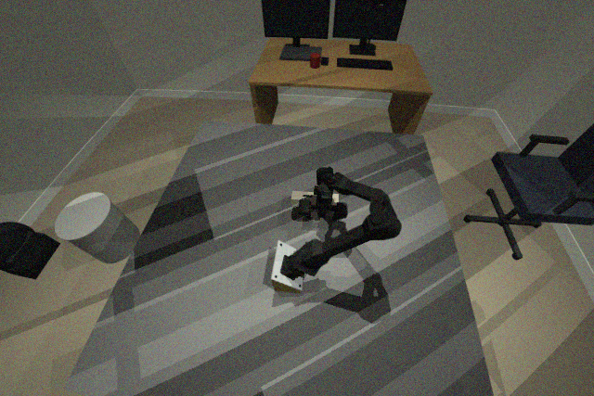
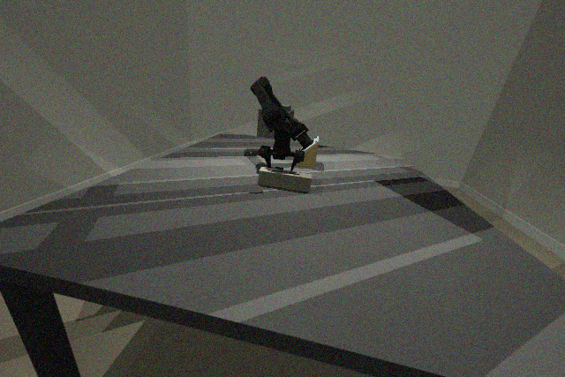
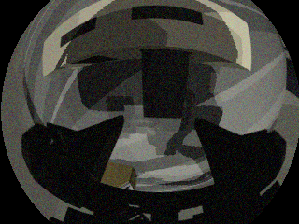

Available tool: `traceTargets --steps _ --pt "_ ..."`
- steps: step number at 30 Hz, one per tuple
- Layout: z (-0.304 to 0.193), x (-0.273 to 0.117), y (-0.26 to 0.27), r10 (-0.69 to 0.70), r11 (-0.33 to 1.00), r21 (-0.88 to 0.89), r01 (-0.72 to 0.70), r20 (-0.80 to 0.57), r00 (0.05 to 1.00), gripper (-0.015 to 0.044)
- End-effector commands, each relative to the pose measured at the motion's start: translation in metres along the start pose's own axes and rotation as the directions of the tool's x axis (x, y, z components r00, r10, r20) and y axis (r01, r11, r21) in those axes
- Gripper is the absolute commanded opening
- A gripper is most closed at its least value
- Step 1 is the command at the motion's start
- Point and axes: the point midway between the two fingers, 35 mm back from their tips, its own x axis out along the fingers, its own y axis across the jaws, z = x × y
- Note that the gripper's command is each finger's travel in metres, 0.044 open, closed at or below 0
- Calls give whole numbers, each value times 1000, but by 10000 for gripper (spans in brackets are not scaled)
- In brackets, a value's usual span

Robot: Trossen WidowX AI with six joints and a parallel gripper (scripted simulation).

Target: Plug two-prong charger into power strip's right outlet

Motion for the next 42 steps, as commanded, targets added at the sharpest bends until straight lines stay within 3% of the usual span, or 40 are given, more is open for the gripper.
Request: traceTargets --steps 1,19,24,30,42 --pt "-5 1 0 -5 1000 4 5 1 1000 440" --pt "-21 1 1 0 1000 -1 0 9 1000 440" --pt "-12 -30 1 -2 1000 -5 3 247 969 440" --pt "-7 -72 2 -4 1000 -2 7 540 842 440" --pt "-7 -77 2 -5 1000 -1 7 570 822 440"
